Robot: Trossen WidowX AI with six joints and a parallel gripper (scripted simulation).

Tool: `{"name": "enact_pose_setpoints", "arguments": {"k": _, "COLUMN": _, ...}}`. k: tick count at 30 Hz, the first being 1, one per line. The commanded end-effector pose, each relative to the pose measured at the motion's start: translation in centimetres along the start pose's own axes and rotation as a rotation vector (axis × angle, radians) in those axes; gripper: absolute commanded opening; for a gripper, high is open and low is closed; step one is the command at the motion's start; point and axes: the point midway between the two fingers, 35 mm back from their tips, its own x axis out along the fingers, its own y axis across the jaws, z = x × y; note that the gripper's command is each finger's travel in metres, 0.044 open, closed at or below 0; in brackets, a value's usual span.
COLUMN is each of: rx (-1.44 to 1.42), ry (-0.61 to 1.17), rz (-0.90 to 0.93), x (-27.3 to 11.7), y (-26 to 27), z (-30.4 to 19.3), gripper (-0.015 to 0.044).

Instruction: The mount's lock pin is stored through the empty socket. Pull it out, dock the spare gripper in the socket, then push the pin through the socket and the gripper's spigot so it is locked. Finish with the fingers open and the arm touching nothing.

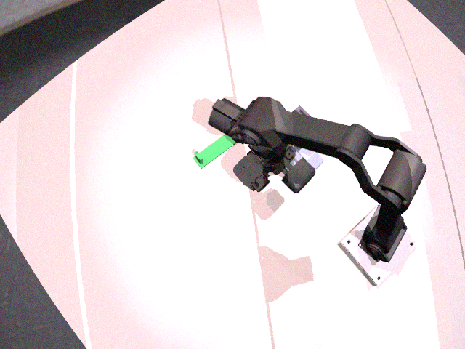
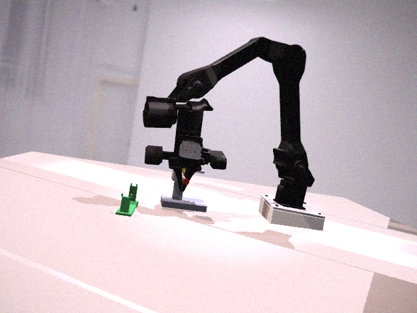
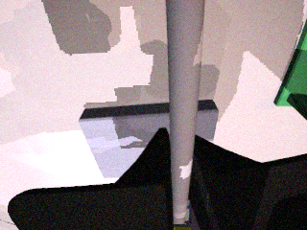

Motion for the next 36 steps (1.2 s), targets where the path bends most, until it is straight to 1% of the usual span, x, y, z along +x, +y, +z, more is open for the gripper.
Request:
{"name": "enact_pose_setpoints", "arguments": {"k": 1, "rx": -0.004, "ry": 0.002, "rz": -0.003, "x": 0.0, "y": -0.1, "z": -0.3, "gripper": 0.0}}
{"name": "enact_pose_setpoints", "arguments": {"k": 9, "rx": -0.004, "ry": 0.002, "rz": -0.002, "x": 0.0, "y": -0.1, "z": -0.5, "gripper": 0.0}}
{"name": "enact_pose_setpoints", "arguments": {"k": 16, "rx": 0.0, "ry": -0.001, "rz": 0.003, "x": 0.1, "y": 0.0, "z": -0.4, "gripper": 0.0184}}
{"name": "enact_pose_setpoints", "arguments": {"k": 17, "rx": 0.0, "ry": -0.001, "rz": 0.003, "x": 0.1, "y": 0.0, "z": -0.4, "gripper": 0.02}}
{"name": "enact_pose_setpoints", "arguments": {"k": 23, "rx": 0.0, "ry": -0.001, "rz": 0.003, "x": -0.1, "y": 0.0, "z": -0.3, "gripper": 0.02}}
{"name": "enact_pose_setpoints", "arguments": {"k": 36, "rx": -0.012, "ry": 0.008, "rz": 0.022, "x": -3.0, "y": 0.5, "z": 1.1, "gripper": 0.02}}
